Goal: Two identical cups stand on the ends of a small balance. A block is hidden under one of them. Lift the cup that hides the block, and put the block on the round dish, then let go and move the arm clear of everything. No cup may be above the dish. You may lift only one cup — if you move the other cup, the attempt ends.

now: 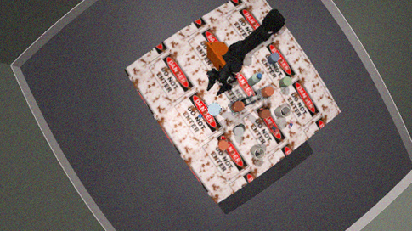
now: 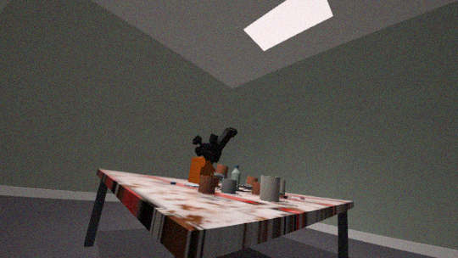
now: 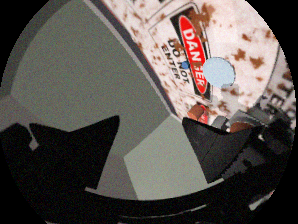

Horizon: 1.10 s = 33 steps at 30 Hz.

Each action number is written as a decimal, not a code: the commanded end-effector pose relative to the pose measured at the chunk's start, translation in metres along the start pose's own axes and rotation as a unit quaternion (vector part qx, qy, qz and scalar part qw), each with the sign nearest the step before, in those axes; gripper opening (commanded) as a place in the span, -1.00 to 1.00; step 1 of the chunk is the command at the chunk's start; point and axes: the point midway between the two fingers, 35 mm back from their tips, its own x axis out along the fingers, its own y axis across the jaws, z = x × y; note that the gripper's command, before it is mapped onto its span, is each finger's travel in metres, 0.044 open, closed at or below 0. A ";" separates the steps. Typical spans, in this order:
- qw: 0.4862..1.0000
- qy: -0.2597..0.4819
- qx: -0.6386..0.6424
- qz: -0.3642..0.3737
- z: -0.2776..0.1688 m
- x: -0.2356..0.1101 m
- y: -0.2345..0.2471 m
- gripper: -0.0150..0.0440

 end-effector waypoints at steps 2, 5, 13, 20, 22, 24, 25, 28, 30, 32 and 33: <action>1.000 0.000 -0.011 -0.004 -0.001 0.000 -0.001 1.00; 0.998 0.002 -0.057 -0.020 -0.004 0.000 -0.005 1.00; 0.980 0.013 -0.186 -0.063 -0.013 -0.001 -0.016 1.00; 0.950 0.032 -0.296 -0.099 -0.021 -0.004 -0.026 1.00; 0.938 0.039 -0.326 -0.108 -0.023 -0.005 -0.029 1.00; 0.926 0.047 -0.356 -0.118 -0.025 -0.007 -0.032 1.00; 0.919 0.051 -0.370 -0.122 -0.026 -0.008 -0.033 1.00; 0.898 0.064 -0.413 -0.135 -0.030 -0.011 -0.037 1.00; 0.883 0.073 -0.441 -0.143 -0.032 -0.013 -0.040 1.00; 0.867 0.083 -0.469 -0.150 -0.035 -0.015 -0.043 1.00; 0.858 0.088 -0.482 -0.154 -0.036 -0.017 -0.044 1.00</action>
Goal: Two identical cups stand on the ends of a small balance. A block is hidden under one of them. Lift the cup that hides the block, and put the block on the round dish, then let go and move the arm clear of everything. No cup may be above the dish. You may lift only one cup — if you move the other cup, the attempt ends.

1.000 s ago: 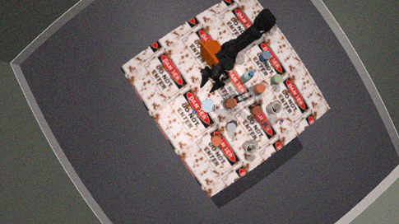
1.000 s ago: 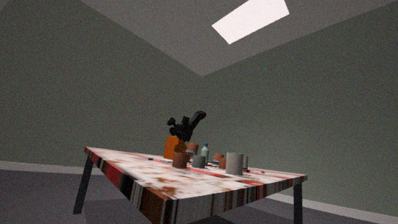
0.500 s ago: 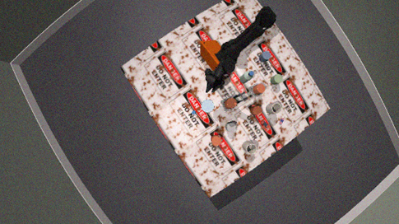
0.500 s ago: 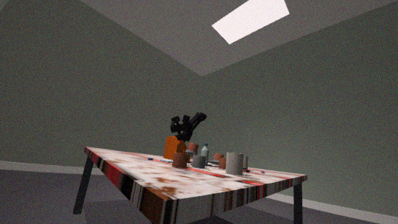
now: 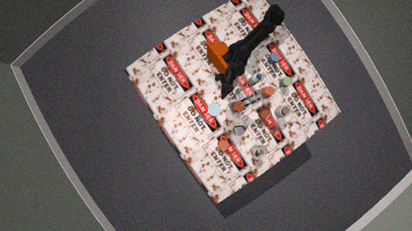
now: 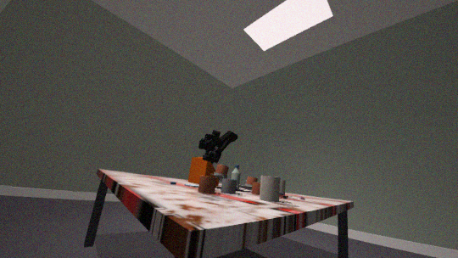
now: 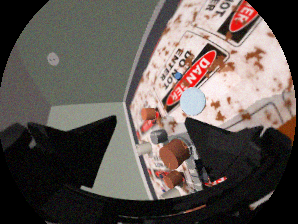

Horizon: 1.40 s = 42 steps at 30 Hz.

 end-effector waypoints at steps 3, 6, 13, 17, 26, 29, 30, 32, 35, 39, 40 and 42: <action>0.995 0.030 -0.092 -0.014 -0.013 -0.004 0.001 1.00; 0.989 0.046 -0.140 -0.021 -0.019 -0.007 0.001 1.00; 0.964 0.085 -0.251 -0.031 -0.034 -0.016 0.000 1.00; 0.943 0.109 -0.312 -0.033 -0.043 -0.022 -0.001 1.00; 0.882 0.163 -0.441 -0.025 -0.063 -0.038 -0.003 1.00; 0.857 0.181 -0.481 -0.019 -0.070 -0.045 -0.005 1.00; 0.848 0.187 -0.495 -0.017 -0.072 -0.047 -0.005 1.00; 0.830 0.199 -0.521 -0.011 -0.076 -0.052 -0.006 1.00; 0.801 0.217 -0.558 -0.002 -0.083 -0.059 -0.007 1.00; 0.759 0.239 -0.605 0.014 -0.092 -0.069 -0.009 1.00; 0.748 0.245 -0.617 0.019 -0.094 -0.072 -0.010 1.00; 0.726 0.255 -0.638 0.028 -0.098 -0.077 -0.011 1.00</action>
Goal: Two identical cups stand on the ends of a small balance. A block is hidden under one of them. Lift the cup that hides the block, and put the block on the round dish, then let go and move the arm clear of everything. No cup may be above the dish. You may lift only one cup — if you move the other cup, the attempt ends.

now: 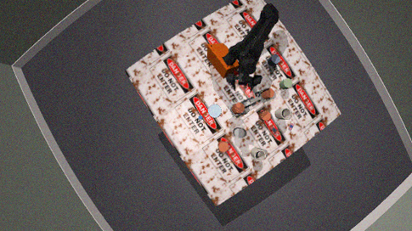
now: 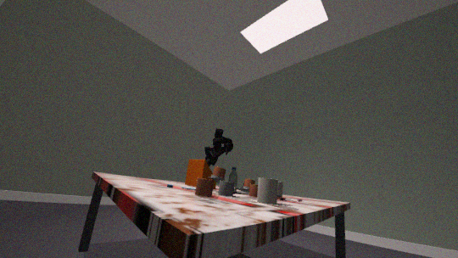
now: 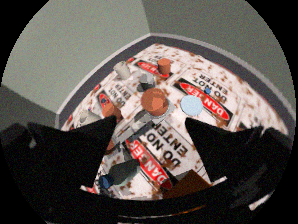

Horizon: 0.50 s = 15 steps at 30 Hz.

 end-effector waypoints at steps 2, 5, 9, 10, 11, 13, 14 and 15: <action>0.997 0.017 -0.076 0.023 -0.007 -0.007 0.014 1.00; 0.991 0.026 -0.124 0.037 -0.013 -0.012 0.022 1.00; 0.980 0.036 -0.186 0.058 -0.021 -0.019 0.033 1.00; 0.977 0.038 -0.201 0.064 -0.023 -0.021 0.036 1.00; 0.973 0.040 -0.217 0.069 -0.025 -0.023 0.039 1.00; 0.965 0.043 -0.247 0.081 -0.029 -0.026 0.044 1.00; 0.960 0.045 -0.262 0.086 -0.031 -0.028 0.047 1.00; 0.955 0.046 -0.277 0.092 -0.033 -0.030 0.049 1.00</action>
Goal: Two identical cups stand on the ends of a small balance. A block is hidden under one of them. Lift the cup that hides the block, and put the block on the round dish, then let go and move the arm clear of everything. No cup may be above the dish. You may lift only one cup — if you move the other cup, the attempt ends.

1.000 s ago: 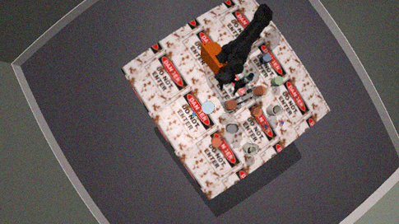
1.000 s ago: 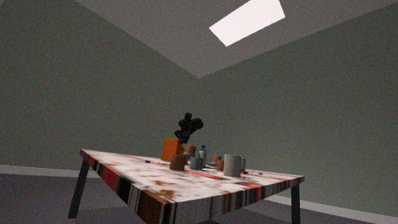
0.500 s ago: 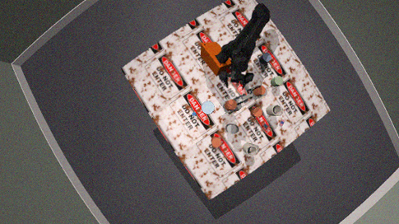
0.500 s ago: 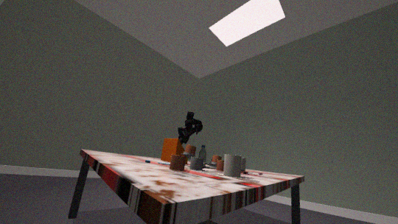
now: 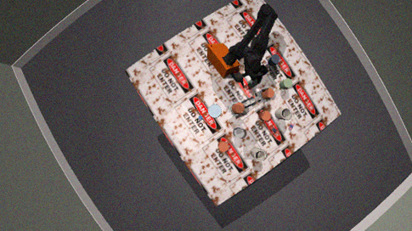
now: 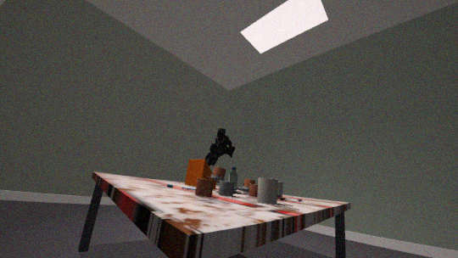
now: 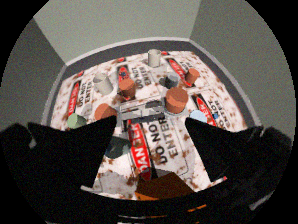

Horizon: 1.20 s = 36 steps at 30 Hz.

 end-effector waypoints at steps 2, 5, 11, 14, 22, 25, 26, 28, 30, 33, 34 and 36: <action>0.998 0.002 -0.064 0.024 -0.002 -0.006 0.015 1.00; 0.997 0.003 -0.066 0.025 -0.002 -0.006 0.016 1.00; 0.996 0.011 -0.081 0.025 0.001 -0.004 0.018 1.00; 0.994 0.021 -0.100 0.025 0.004 -0.001 0.021 1.00; 0.977 0.070 -0.199 0.042 0.016 0.010 0.039 1.00; 0.965 0.090 -0.242 0.052 0.020 0.015 0.048 1.00; 0.960 0.097 -0.256 0.055 0.021 0.017 0.050 1.00; 0.950 0.110 -0.285 0.063 0.023 0.021 0.056 1.00; 0.939 0.122 -0.313 0.071 0.026 0.025 0.062 1.00; 0.921 0.139 -0.354 0.085 0.028 0.032 0.070 1.00; 0.914 0.145 -0.367 0.089 0.029 0.034 0.073 1.00; 0.900 0.156 -0.394 0.099 0.031 0.039 0.079 1.00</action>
